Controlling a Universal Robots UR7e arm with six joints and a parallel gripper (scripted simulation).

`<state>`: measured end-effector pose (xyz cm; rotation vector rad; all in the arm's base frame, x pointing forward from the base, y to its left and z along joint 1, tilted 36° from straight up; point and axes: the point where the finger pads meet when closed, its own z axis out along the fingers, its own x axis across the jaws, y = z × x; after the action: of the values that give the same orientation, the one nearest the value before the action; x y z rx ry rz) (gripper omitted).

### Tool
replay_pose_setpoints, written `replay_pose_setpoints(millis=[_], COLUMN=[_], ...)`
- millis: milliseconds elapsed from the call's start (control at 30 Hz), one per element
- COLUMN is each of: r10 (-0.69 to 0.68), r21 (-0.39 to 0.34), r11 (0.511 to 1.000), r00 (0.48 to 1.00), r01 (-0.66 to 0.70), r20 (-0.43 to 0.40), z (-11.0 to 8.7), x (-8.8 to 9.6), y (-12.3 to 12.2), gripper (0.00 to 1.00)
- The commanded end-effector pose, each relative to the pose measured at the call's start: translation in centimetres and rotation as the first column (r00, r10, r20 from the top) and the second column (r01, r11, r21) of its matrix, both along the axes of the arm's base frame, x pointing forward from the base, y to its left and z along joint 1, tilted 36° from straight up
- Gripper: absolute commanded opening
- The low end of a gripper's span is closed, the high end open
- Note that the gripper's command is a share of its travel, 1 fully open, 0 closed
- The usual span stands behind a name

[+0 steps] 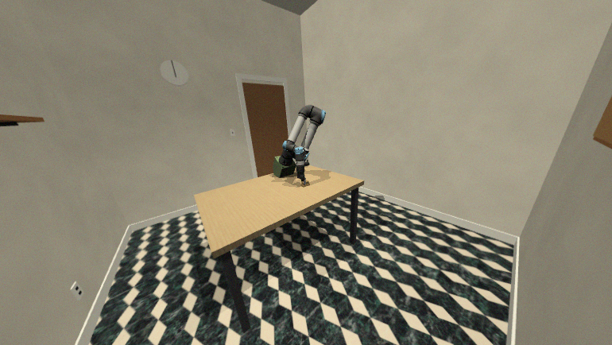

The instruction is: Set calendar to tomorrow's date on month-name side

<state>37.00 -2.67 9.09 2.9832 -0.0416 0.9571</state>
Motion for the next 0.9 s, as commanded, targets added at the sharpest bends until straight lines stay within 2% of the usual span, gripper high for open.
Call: replay_pose_setpoints(millis=[0, 33, 67, 200, 233, 300, 333, 400, 433, 500, 533, 867], r10=[0.000, 0.000, 0.000, 0.000, 0.000, 0.000, 0.000, 0.000, 0.000, 0.000, 0.000, 0.000], r21=[-0.001, -0.001, -0.001, -0.001, -0.001, -0.001, -0.001, -0.001, -0.001, -0.001, -0.001, -0.001], r11=[1.000, 1.000, 1.000, 1.000, 1.000, 1.000, 1.000, 1.000, 1.000, 1.000, 1.000, 1.000], r00=[1.000, 1.000, 1.000, 1.000, 1.000, 1.000, 1.000, 1.000, 1.000, 1.000, 1.000, 1.000], r01=[0.000, 0.000, 0.000, 0.000, 0.000, 0.000, 0.000, 0.000, 0.000, 0.000, 0.000, 0.000], r20=[0.001, 0.001, 0.001, 0.001, 0.001, 0.001, 0.001, 0.001, 0.001, 0.001, 0.001, 0.001], z=[0.03, 0.03, 0.03, 0.03, 0.03, 0.03, 0.03, 0.03, 0.03, 0.03, 0.03, 0.03], x=[0.01, 0.01, 0.01, 0.01, 0.01, 0.01, 0.01, 0.01, 0.01, 0.01, 0.01, 0.01], y=[-0.01, -0.01, -0.01, -0.01, -0.01, -0.01, -0.01, -0.01, -0.01, -0.01, -0.01, -0.01], gripper=[0.60, 0.60, 0.66, 0.66, 0.72, 0.72, 0.78, 0.78, 0.84, 0.84, 0.90, 0.90])
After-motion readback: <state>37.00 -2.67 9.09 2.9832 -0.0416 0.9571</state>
